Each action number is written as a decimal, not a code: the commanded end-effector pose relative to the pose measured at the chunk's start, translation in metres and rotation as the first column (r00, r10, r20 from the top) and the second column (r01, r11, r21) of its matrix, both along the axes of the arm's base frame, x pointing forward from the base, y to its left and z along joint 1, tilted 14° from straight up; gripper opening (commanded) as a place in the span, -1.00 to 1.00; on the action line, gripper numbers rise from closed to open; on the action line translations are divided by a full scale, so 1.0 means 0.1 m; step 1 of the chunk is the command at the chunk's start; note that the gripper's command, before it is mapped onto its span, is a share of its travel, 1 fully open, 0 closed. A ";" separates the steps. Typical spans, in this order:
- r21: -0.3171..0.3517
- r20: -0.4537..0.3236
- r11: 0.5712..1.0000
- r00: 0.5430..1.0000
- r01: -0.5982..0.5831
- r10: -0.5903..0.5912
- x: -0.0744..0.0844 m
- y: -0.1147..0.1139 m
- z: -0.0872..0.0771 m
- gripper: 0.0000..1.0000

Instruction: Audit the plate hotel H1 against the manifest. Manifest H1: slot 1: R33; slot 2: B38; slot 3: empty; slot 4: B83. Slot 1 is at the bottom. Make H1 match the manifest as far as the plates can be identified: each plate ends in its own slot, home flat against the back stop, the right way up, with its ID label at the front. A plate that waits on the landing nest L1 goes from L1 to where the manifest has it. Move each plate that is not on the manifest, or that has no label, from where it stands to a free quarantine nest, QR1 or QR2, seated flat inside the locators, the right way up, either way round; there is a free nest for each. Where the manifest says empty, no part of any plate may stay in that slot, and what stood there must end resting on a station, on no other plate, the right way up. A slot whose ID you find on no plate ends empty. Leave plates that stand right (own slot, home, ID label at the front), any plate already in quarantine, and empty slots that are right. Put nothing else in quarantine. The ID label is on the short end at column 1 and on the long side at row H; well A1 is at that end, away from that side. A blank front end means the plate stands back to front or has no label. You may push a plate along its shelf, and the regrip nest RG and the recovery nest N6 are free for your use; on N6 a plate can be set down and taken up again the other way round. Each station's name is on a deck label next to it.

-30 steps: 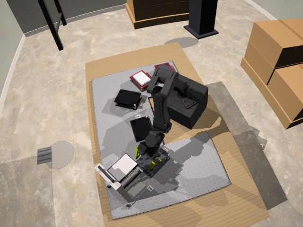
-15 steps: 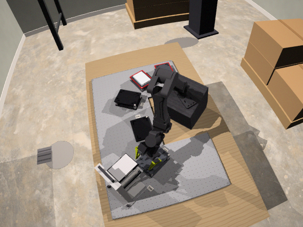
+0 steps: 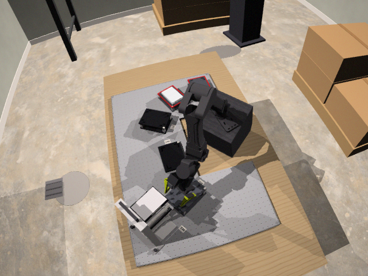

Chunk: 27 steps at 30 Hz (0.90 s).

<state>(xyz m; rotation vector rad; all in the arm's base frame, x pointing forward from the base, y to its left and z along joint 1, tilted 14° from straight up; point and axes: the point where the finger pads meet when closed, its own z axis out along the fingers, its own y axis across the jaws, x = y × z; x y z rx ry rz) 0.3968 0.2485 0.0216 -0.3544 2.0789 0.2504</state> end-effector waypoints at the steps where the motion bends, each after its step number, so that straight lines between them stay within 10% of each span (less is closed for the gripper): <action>1: -0.001 -0.001 1.000 1.000 -0.001 0.001 0.01 0.01 0.02 1.00; 27: 0.007 0.007 1.000 1.000 -0.003 0.003 -0.13 -0.02 0.03 1.00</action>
